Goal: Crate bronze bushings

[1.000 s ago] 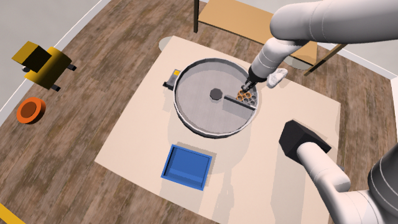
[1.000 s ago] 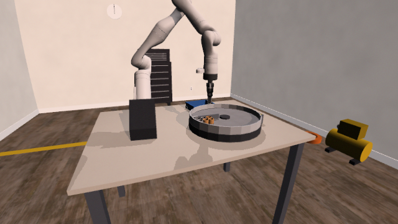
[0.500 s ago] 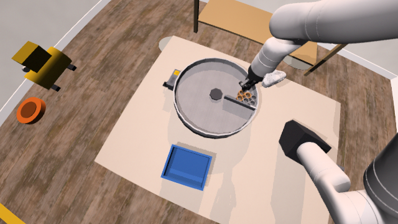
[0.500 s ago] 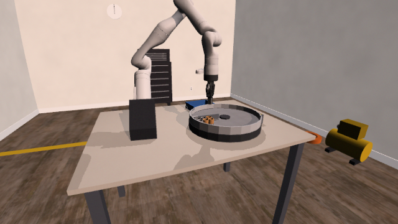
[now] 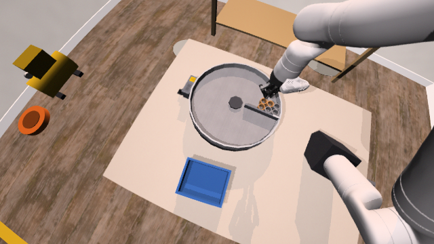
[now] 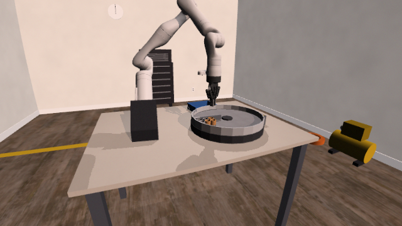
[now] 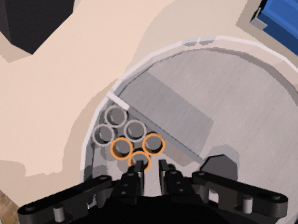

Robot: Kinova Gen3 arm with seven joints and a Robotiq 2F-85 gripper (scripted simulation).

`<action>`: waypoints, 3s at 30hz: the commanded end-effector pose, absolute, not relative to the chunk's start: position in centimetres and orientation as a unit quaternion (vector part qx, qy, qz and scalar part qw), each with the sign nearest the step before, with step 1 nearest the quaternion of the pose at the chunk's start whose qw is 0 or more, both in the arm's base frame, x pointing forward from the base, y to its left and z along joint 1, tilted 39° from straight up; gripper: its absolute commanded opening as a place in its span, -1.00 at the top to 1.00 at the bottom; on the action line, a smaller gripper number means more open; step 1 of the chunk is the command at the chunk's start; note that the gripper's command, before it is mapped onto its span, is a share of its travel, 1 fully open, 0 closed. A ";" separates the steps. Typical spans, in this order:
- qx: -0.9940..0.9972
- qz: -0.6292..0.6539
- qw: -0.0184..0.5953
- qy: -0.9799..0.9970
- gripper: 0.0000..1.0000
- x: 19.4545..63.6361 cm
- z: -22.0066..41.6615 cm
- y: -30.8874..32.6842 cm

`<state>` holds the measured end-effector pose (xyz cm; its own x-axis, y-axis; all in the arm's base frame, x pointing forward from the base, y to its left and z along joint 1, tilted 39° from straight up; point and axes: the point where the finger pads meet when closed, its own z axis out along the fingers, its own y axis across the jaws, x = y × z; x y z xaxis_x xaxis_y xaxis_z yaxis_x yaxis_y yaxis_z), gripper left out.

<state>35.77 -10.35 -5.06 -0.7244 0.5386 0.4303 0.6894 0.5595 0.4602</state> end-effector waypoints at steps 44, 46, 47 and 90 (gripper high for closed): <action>-0.621 -0.254 0.217 -0.709 0.69 36.3 -6.9 -10.8; -0.638 -0.248 0.223 -0.694 0.69 36.3 -7.0 -10.8; -0.638 -0.248 0.223 -0.694 0.69 36.3 -7.0 -10.8; -0.786 -0.188 0.276 -0.521 0.69 36.7 -8.3 -11.1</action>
<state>36.65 -11.04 -8.29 0.3867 0.7141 0.5835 0.9222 -0.3040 -0.2391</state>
